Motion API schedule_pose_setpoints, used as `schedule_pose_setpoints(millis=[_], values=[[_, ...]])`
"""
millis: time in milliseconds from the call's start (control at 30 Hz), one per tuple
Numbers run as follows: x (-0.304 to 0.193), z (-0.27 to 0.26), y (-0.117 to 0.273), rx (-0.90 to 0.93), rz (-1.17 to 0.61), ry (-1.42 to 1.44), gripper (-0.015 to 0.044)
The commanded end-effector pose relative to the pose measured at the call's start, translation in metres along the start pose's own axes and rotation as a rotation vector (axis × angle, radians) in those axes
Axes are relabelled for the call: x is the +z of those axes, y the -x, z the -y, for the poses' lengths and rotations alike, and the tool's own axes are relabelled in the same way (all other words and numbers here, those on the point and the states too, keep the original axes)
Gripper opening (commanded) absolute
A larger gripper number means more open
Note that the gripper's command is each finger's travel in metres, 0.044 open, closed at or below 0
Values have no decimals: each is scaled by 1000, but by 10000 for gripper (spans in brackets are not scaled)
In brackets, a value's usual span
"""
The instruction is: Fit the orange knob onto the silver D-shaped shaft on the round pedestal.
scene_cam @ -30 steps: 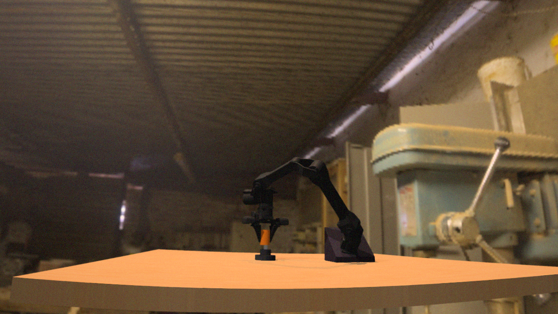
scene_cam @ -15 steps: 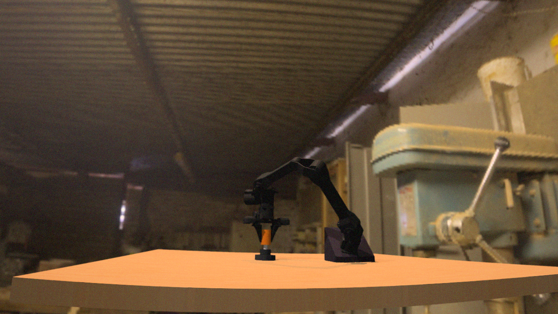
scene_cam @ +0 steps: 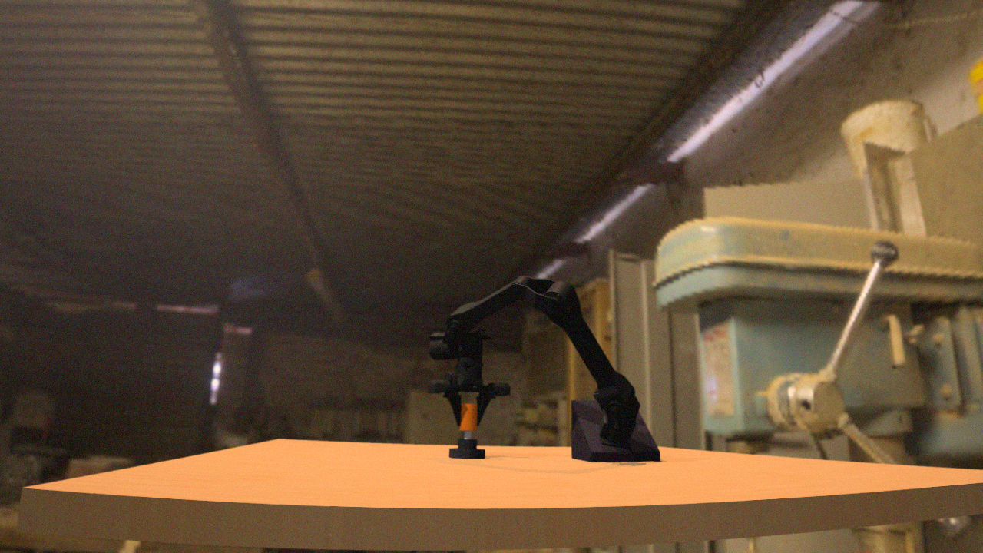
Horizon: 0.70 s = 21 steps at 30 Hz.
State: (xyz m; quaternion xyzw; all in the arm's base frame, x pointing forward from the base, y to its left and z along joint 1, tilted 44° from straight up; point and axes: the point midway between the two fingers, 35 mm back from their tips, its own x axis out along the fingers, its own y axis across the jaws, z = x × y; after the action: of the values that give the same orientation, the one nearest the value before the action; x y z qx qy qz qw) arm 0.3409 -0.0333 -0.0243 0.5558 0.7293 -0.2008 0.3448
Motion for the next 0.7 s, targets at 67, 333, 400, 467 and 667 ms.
schedule_pose_setpoints(millis=[67,333,400,467,667], values=[[1,-2,1,2,5,-1,0],[3,-1,-1,2,5,-1,0],[3,0,-2,2,5,-1,0],[3,1,-1,2,5,-2,0],[2,1,1,2,5,-2,0]])
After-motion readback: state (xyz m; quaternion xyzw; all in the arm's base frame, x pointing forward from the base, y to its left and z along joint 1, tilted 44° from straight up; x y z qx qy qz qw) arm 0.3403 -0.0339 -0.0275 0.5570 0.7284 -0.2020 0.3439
